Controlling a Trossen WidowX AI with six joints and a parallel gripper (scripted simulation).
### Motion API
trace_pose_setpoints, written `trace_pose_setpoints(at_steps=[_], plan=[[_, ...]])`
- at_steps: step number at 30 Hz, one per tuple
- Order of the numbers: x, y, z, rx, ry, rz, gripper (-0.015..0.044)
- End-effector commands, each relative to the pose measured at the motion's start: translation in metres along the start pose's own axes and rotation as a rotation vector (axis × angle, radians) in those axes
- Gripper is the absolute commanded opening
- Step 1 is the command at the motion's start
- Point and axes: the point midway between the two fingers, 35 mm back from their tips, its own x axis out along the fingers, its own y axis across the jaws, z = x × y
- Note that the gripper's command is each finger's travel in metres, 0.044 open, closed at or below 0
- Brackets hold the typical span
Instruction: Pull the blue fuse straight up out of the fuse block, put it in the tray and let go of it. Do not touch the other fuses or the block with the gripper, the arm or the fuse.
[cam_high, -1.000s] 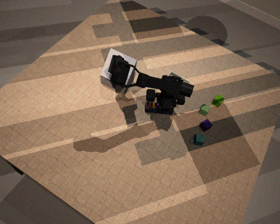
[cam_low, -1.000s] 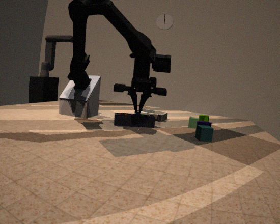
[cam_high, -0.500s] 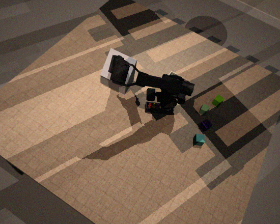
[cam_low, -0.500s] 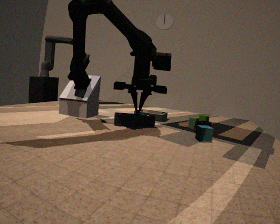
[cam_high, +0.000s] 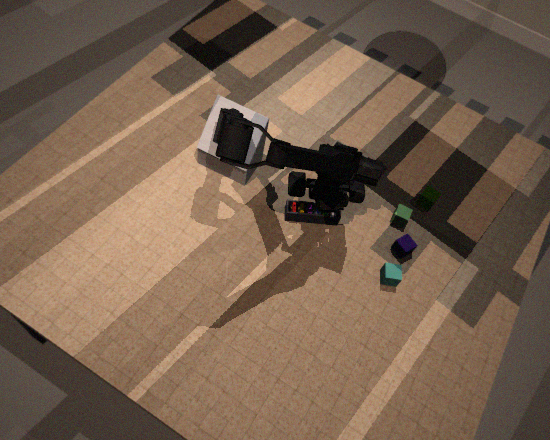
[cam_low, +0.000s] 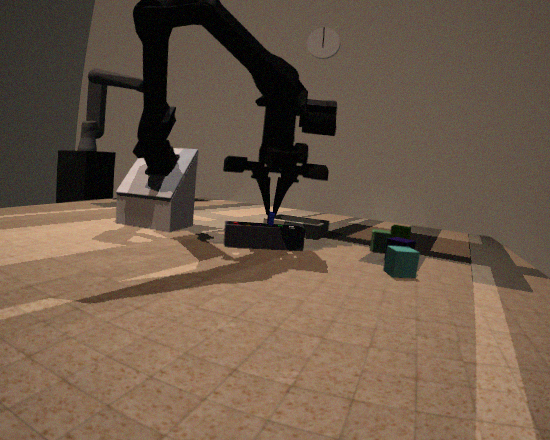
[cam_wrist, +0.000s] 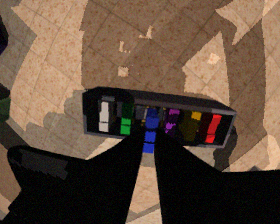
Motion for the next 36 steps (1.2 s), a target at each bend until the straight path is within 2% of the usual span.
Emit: trace_pose_setpoints(at_steps=[1,24,36], plan=[[-0.003,0.001,0.0,0.006,0.002,0.006,0.0],[-0.015,0.001,0.0,0.004,0.001,0.005,0.0],[-0.033,0.001,0.0,0.004,0.002,0.005,0.0]])
